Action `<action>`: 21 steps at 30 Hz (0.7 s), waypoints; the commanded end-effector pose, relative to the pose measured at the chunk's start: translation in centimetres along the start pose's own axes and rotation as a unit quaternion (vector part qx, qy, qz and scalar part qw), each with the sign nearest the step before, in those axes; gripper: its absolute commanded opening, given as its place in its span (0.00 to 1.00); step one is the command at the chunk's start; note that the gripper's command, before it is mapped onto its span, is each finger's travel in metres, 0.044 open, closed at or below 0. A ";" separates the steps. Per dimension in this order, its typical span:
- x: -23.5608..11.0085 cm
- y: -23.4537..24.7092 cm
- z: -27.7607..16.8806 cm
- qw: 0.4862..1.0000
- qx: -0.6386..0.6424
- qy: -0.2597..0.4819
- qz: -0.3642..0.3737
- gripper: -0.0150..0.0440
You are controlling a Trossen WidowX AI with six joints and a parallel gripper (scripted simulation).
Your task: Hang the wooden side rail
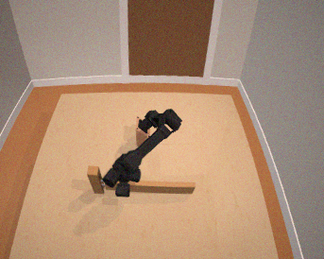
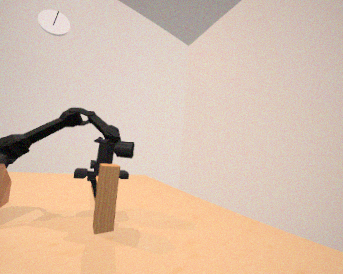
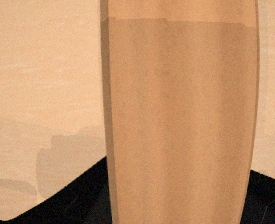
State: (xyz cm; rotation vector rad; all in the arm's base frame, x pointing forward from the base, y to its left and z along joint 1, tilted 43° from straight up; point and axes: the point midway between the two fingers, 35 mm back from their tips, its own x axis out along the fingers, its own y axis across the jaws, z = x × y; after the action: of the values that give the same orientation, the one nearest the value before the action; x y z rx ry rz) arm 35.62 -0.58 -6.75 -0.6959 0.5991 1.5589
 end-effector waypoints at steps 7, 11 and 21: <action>-0.4 0.0 -0.5 1.000 0.002 0.002 -0.005 0.25; -0.3 0.0 -0.5 1.000 0.002 0.002 -0.005 0.25; -0.4 -0.1 -0.6 1.000 0.002 0.002 -0.005 0.25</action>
State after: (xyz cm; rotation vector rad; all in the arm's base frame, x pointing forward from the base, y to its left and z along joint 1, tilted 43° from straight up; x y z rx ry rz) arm 35.63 -0.69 -6.93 -0.6947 0.5982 1.5594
